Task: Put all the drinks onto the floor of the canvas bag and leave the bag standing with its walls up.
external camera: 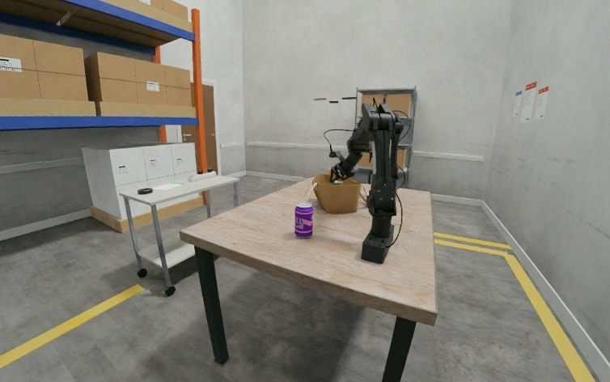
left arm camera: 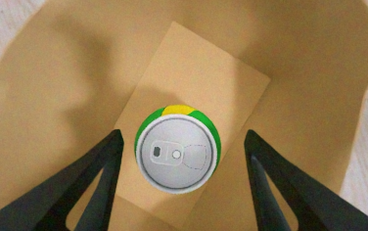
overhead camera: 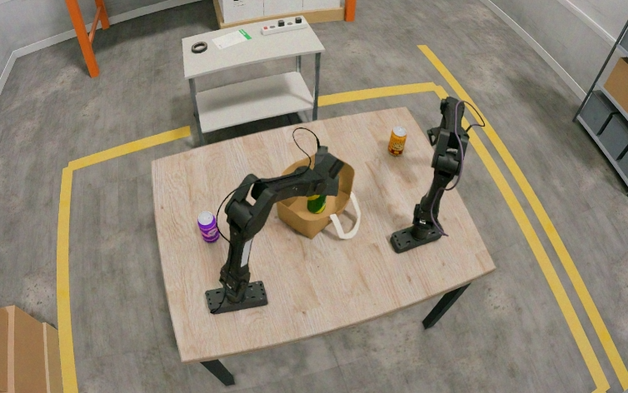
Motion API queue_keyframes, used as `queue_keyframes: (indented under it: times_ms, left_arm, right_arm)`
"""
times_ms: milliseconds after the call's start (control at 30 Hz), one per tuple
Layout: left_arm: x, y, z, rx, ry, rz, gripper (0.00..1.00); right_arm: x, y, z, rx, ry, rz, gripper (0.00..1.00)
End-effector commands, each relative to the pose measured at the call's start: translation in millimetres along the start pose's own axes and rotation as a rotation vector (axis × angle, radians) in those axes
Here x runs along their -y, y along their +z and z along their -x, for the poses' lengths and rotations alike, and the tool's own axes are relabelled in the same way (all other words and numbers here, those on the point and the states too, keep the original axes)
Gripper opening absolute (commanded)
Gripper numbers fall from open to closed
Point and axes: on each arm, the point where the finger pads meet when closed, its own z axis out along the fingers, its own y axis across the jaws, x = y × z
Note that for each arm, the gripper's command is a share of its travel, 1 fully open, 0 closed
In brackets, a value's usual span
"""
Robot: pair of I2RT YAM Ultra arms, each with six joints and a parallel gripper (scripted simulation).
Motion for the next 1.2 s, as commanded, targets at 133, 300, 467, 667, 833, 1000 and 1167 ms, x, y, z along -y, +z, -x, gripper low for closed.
queue_keyframes:
  times_ms: [133,300,467,667,833,1000,1167]
  left_arm:
    - [1.9,-39.8,35.1,0.053,-0.02,-0.012,0.86]
    - [3.8,-54.1,45.7,0.062,-0.022,-0.02,0.86]
    - [2.2,-65.7,54.2,0.063,-0.024,-0.02,0.86]
    - [5.7,-73.6,64.4,0.084,-0.032,-0.034,0.86]
    - [1.5,-90.5,70.3,0.061,-0.013,-0.021,0.86]
    - [-0.2,-102.4,79.2,0.061,-0.014,-0.019,0.86]
    - [3.4,-95.1,83.9,0.059,-0.019,-0.016,0.86]
  right_arm:
    - [1.4,-10.3,1.2,0.04,0.002,0.028,1.0]
    - [1.4,-10.3,1.2,0.04,0.002,0.028,1.0]
    - [1.4,-10.3,1.2,0.04,0.002,0.028,1.0]
    - [1.4,-10.3,1.2,0.04,0.002,0.028,1.0]
    - [1.4,-10.3,1.2,0.04,0.002,0.028,1.0]
    - [1.4,-10.3,1.2,0.04,0.002,0.028,1.0]
    - [1.4,-10.3,1.2,0.04,0.002,0.028,1.0]
